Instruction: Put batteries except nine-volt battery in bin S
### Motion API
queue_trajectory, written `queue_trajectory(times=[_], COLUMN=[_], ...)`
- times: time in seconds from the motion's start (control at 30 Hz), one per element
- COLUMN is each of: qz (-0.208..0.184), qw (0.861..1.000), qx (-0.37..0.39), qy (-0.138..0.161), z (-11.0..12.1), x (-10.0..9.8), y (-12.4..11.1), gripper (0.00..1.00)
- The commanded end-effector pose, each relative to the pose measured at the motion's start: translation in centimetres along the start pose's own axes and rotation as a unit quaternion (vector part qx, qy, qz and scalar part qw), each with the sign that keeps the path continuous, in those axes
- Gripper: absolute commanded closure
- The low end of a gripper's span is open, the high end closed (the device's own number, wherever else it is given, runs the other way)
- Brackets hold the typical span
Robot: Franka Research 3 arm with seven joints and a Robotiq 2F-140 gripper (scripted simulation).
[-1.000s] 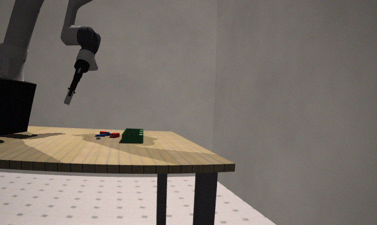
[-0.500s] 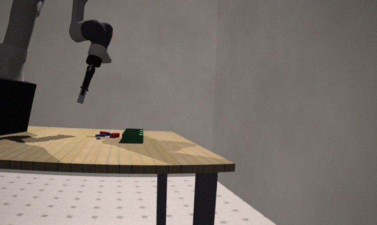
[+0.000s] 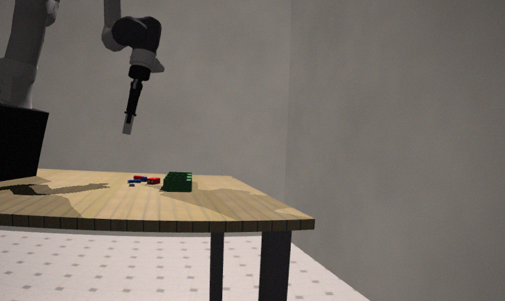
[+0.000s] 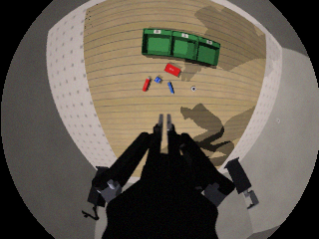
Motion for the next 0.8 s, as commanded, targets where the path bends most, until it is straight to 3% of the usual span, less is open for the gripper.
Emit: queue_trajectory(times=[0.0, 0.13, 0.3, 0.43, 0.77], qz=[0.019, 0.030, 0.049, 0.062, 0.062], qw=[0.999, 0.998, 0.998, 0.997, 0.997], qx=[-0.034, -0.025, -0.012, -0.003, -0.003], qy=[0.031, 0.039, 0.048, 0.054, 0.054], z=[0.6, 2.6, 3.3, 5.6, 5.8], x=[-0.6, -1.6, -1.9, -2.9, -3.0], y=[1.6, 3.9, 4.3, 6.4, 6.6], gripper=[0.95, 0.95, 0.95, 0.95, 0.95])
Point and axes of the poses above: the point where the finger pads meet when closed, its own x axis out along the fingers, its own z axis across the jaws, y = z × x, the point moved 4 cm from there along -x, back along the fingers, and after that the axes turned 9 degrees about x, right-handed, at the moved point
